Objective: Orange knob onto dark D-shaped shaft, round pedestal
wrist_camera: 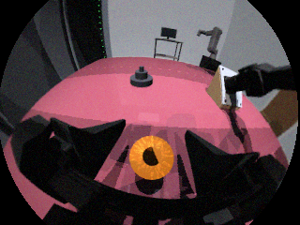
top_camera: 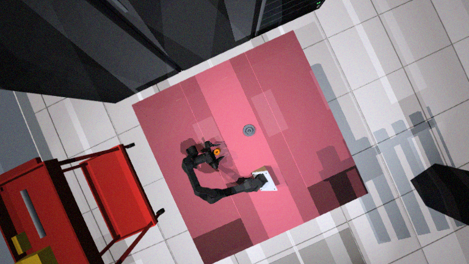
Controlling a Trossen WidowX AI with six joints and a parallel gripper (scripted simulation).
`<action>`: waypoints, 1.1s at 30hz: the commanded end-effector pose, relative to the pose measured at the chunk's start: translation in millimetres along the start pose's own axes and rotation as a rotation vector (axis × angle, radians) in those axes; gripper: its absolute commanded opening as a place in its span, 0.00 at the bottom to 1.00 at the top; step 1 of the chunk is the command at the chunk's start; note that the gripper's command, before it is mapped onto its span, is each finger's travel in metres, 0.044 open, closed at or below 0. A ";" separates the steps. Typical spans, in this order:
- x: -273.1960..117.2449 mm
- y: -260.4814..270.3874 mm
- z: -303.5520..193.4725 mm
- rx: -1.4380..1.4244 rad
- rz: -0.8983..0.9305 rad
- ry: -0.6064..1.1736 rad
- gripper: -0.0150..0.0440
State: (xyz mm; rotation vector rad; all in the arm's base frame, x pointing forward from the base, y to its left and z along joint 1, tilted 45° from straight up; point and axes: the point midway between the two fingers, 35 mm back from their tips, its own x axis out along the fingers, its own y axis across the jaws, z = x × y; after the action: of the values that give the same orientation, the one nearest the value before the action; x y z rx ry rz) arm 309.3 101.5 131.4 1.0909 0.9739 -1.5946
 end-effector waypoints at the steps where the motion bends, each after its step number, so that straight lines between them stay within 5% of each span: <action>1: 0.1 0.1 0.3 0.001 -0.001 0.000 1.00; 14: -35.6 -4.3 72.6 0.000 0.118 0.068 1.00; 20: -26.8 -8.7 70.8 -0.009 -0.052 0.541 1.00; 25: -47.5 0.1 79.6 0.010 -0.025 1.012 1.00; 33: -51.8 1.9 82.3 0.016 -0.010 1.076 1.00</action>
State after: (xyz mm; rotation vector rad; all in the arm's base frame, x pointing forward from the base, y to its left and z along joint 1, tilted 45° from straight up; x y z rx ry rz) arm 302.0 37.0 202.0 1.9941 1.6162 -0.9738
